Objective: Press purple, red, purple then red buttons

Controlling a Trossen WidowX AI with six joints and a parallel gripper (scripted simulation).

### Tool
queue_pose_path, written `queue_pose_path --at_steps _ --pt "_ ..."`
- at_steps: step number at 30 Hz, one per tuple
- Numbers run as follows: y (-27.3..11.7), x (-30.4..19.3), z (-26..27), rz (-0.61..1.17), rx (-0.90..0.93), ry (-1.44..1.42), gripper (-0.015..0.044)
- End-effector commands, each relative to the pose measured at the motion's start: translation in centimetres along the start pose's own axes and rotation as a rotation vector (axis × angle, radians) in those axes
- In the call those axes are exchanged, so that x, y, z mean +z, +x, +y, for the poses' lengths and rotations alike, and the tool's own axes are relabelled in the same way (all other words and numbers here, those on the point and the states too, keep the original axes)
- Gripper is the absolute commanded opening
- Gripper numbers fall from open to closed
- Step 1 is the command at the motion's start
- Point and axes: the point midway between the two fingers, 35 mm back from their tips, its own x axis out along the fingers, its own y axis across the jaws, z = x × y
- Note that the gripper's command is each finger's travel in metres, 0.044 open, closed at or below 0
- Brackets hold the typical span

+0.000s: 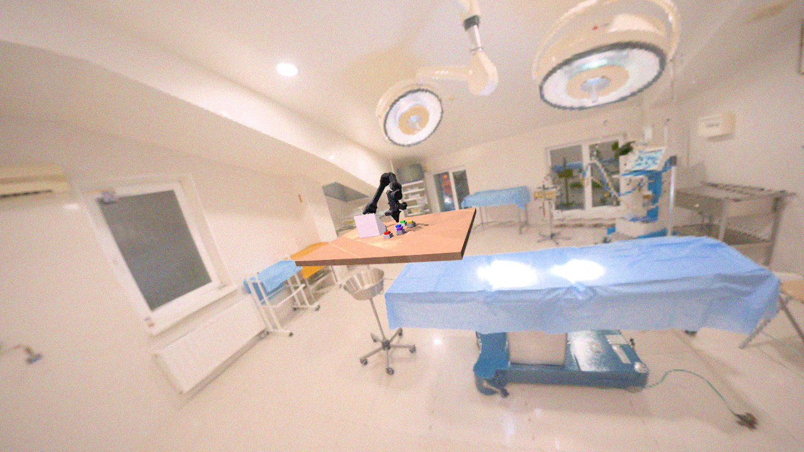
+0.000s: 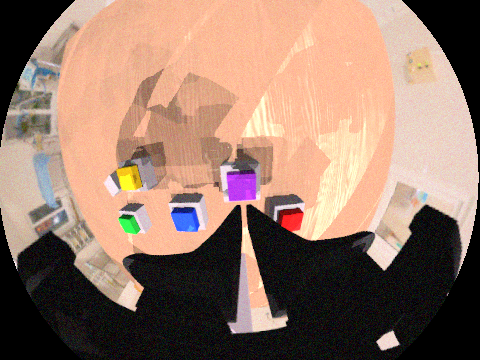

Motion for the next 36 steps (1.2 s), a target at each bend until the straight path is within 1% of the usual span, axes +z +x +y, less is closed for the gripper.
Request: queue_pose_path --at_steps 1,6,8,10,12,18,20,23,24,36 --pt "-4.5 0.1 -0.1 -0.013 -0.012 -0.010 0.0020" --pt "-4.8 -0.1 -0.4 -0.013 -0.013 -0.009 0.0020" --pt "-4.9 -1.6 -2.4 -0.014 -0.018 -0.008 0.0020" --pt "-5.0 -4.1 -5.3 -0.013 -0.020 -0.007 0.0020" --pt "-4.9 -5.8 -7.0 -0.012 -0.017 -0.008 0.0020" --pt "-4.8 -6.1 -7.1 -0.012 -0.017 -0.008 0.0020" --pt "-3.8 -6.0 -7.2 -0.012 -0.017 -0.008 0.0020" --pt "0.4 -5.9 -7.2 -0.013 -0.016 -0.009 0.0020" --pt "1.1 -6.0 -7.2 -0.013 -0.015 -0.009 0.0020" --pt "2.4 -5.9 -7.2 -0.013 -0.015 -0.009 0.0020"
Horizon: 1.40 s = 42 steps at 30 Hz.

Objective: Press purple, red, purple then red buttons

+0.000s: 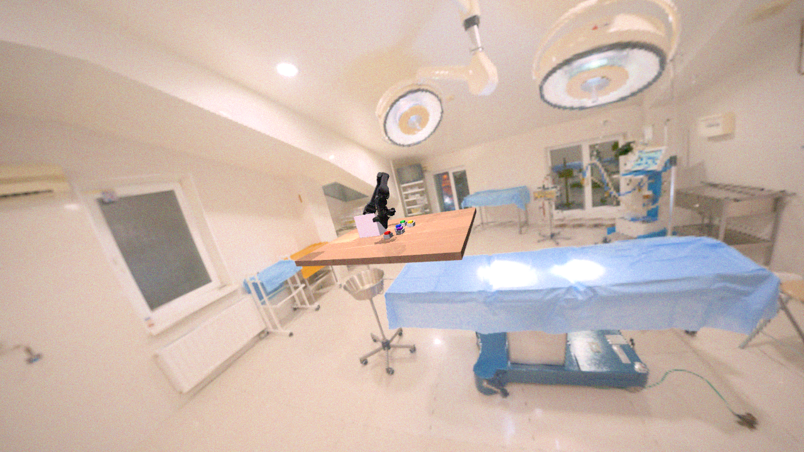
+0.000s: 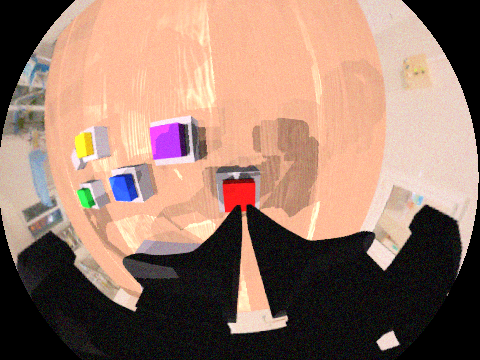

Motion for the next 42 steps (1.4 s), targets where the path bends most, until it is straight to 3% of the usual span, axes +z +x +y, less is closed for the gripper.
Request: queue_pose_path --at_steps 1,15,35,42 --pt "0.9 -0.1 0.1 0.001 0.009 0.009 0.0020" --pt "3.0 -0.2 0.2 0.001 0.010 0.009 0.0020" --pt "3.1 -0.2 0.2 0.001 0.010 0.009 0.0020" --pt "-0.3 -0.2 0.1 0.002 0.009 0.009 0.0020"
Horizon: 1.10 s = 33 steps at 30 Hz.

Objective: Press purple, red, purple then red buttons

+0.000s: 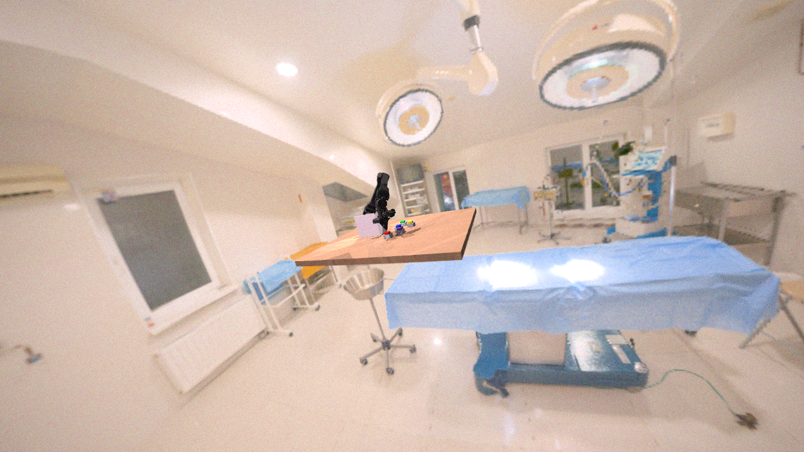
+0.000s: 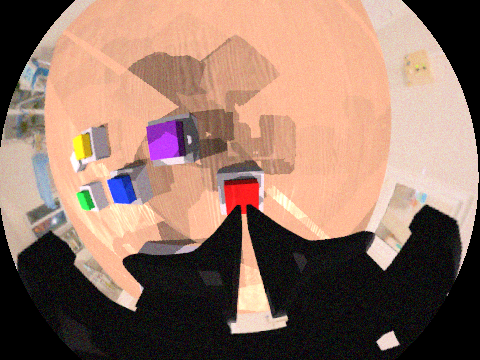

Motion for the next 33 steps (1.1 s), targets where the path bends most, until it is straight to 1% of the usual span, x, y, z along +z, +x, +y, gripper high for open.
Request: queue_pose_path --at_steps 1,3,6,7,13,16,19,27,28,31,33 --pt "-1.0 0.0 0.0 0.004 -0.005 -0.009 0.0020" --pt "-2.0 0.1 -0.1 0.003 -0.007 -0.009 0.0020" --pt "-6.2 0.1 -0.1 0.004 -0.008 -0.008 0.0020" --pt "-6.9 0.1 0.0 0.004 -0.008 -0.008 0.0020" --pt "-7.2 0.3 0.2 0.004 -0.008 -0.008 0.0020" --pt "-7.3 3.3 3.2 0.003 -0.011 -0.007 0.0020" --pt "-7.1 6.0 6.8 0.003 -0.004 -0.009 0.0020" --pt "-6.8 6.1 7.0 0.003 -0.003 -0.010 0.0020" --pt "-6.0 6.2 7.0 0.003 -0.003 -0.012 0.0020" --pt "-1.9 6.2 7.0 0.003 -0.001 -0.014 0.0020" --pt "-0.9 6.1 7.1 0.002 -0.001 -0.010 0.0020"
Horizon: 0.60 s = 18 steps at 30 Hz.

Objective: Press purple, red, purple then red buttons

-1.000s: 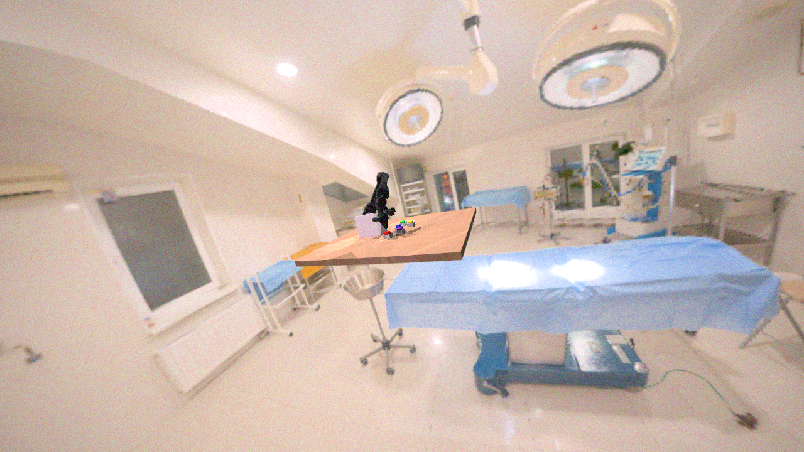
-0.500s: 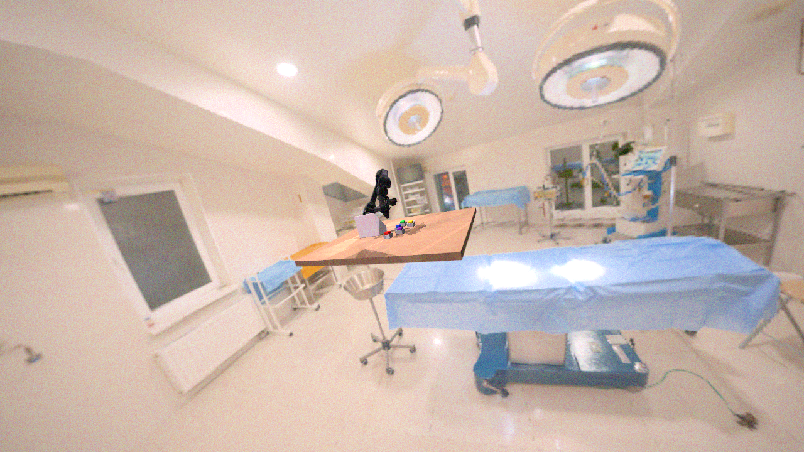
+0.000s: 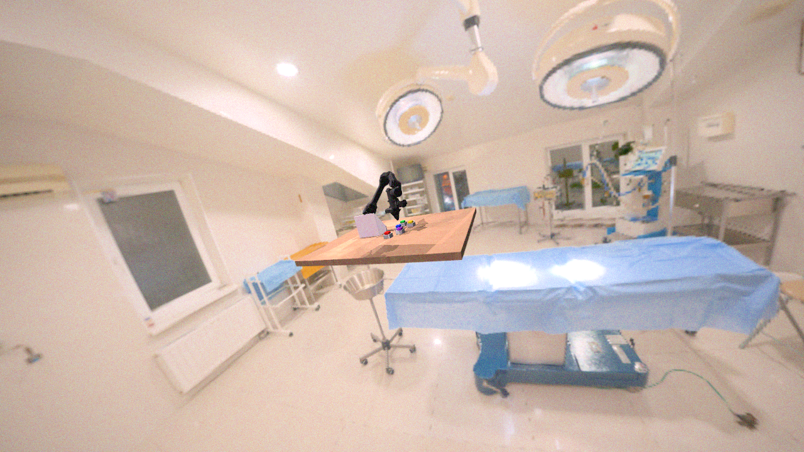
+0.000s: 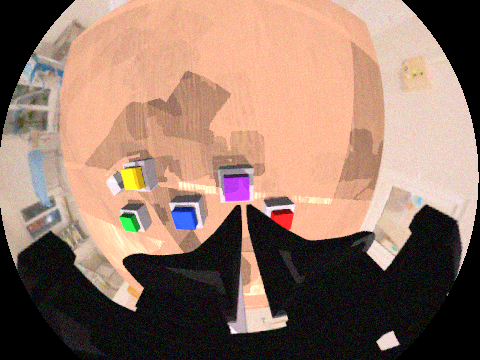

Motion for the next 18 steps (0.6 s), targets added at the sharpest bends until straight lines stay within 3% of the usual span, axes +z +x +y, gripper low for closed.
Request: queue_pose_path --at_steps 1,18 --pt "2.8 -0.4 0.3 0.012 0.015 0.013 0.0020" --pt "5.0 -0.4 0.4 0.012 0.015 0.013 0.0020"
